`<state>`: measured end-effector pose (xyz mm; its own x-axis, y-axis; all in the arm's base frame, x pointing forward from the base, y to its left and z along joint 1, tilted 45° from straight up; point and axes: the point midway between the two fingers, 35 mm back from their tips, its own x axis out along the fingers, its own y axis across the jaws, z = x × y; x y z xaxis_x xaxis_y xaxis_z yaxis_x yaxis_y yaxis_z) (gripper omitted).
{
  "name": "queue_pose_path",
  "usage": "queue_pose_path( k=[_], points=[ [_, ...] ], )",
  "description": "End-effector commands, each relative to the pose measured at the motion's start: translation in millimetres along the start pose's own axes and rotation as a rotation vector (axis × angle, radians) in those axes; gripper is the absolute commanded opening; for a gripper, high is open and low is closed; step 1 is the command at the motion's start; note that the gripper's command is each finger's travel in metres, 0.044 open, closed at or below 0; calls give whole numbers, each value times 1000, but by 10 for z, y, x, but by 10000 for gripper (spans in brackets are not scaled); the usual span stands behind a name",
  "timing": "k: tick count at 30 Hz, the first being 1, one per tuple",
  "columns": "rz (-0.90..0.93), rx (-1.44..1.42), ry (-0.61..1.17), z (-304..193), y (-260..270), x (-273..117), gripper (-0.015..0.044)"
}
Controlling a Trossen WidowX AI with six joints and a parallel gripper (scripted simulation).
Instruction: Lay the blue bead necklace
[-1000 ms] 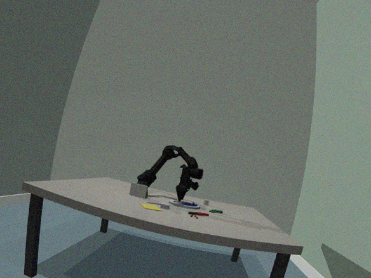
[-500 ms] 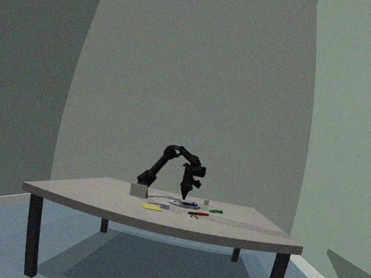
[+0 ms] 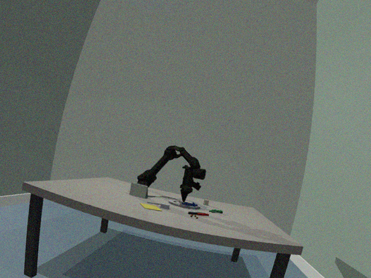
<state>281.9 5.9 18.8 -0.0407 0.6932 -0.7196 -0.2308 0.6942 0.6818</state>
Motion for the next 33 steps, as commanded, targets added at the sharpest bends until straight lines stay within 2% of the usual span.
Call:
queue_pose_path(
  k=[1, 11, 15, 17, 33],
  points=[
    [11, 8, 4, -23, 18, 76, 120],
    [13, 9, 7, -34, 26, 165, 120],
    [6, 2, 6, -18, 16, 144, 15],
    [6, 2, 6, -18, 16, 144, 2],
    [6, 2, 6, -18, 16, 144, 0]
  ],
)
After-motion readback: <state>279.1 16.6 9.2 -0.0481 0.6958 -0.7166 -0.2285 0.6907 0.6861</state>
